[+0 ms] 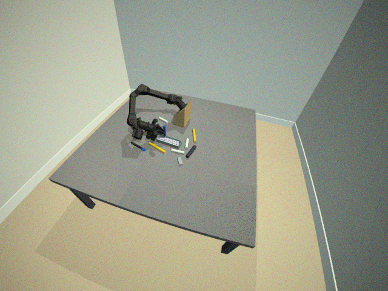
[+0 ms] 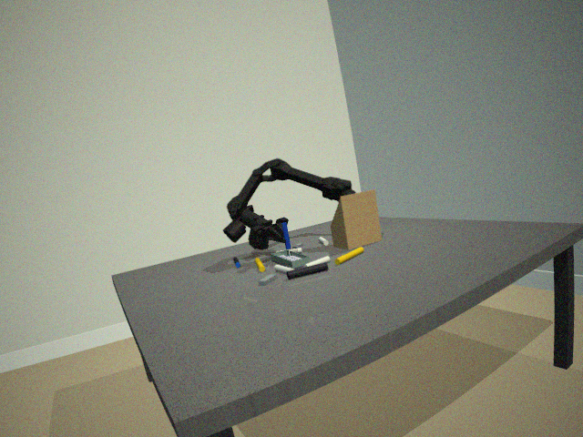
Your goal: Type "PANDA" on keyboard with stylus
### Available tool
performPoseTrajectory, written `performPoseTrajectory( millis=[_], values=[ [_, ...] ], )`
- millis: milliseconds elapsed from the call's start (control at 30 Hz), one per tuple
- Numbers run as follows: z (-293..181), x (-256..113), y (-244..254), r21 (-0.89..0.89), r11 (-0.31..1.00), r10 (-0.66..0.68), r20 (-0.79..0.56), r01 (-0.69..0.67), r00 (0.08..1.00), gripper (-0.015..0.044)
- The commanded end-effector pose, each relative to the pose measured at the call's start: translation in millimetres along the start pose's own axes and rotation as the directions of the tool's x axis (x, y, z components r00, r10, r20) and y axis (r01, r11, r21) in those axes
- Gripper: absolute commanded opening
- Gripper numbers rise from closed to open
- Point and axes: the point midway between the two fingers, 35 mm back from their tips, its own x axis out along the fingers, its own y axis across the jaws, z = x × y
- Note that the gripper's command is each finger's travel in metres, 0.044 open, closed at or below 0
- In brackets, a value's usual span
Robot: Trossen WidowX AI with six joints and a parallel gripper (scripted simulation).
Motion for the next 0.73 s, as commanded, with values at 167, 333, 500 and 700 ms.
performPoseTrajectory(
  millis=[167,333,500,700],
  values=[
    [-23.9,-14.7,0.7,-0.004,1.0,0.001,0.004,-0.001,1.0,0.0081],
    [-32.3,-19.3,0.4,-0.005,1.0,0.001,0.004,-0.001,1.0,0.0081],
    [-29.5,-17.5,0.3,-0.009,1.0,-0.001,0.008,0.001,1.0,0.0081],
    [-29.5,-17.5,0.3,-0.009,1.0,-0.001,0.008,0.001,1.0,0.0081]
  ],
)
